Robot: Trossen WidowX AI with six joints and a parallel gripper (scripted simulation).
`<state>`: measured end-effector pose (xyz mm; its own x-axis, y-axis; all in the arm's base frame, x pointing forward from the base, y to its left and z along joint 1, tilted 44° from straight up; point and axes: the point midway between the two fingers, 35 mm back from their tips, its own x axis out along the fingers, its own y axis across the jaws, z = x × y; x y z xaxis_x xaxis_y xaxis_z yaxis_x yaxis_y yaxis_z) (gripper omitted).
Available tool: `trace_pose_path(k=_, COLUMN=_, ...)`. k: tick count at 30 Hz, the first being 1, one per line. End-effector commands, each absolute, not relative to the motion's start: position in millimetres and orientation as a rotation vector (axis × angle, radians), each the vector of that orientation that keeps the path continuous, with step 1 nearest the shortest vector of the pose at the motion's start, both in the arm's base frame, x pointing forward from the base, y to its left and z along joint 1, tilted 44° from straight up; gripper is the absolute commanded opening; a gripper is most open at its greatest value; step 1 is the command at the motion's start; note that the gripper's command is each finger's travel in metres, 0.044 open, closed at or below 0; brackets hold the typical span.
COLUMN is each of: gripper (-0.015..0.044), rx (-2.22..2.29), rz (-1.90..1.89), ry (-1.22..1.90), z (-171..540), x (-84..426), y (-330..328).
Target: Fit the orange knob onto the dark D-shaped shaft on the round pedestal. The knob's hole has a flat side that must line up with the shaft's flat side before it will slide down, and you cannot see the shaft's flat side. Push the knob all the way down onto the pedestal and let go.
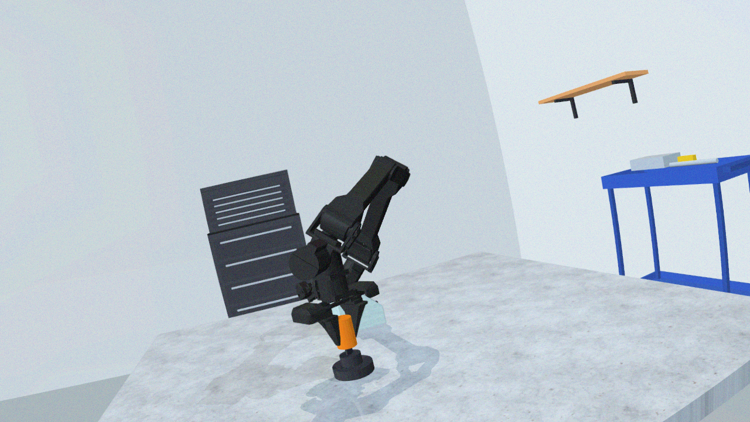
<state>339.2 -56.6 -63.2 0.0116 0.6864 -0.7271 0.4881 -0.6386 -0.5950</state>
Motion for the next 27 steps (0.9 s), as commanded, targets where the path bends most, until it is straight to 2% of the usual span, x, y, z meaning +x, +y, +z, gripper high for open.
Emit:
trace_pose_path(k=1, gripper=0.0000, rx=-2.102, rz=1.684, ry=-1.233, z=-61.1, x=339.2, y=-58.0)
trace_pose_path(k=7, gripper=0.0000, rx=-2.087, rz=1.691, ry=-1.205, z=-58.3, x=338.3, y=-58.3)
trace_pose_path(k=13, gripper=0.0000, rx=-1.978, rz=1.730, ry=-1.007, z=-55.6, x=338.2, y=-57.2)
trace_pose_path(k=27, gripper=0.0000, rx=-1.978, rz=1.730, ry=-1.007, z=-60.4, x=339.5, y=-57.3)
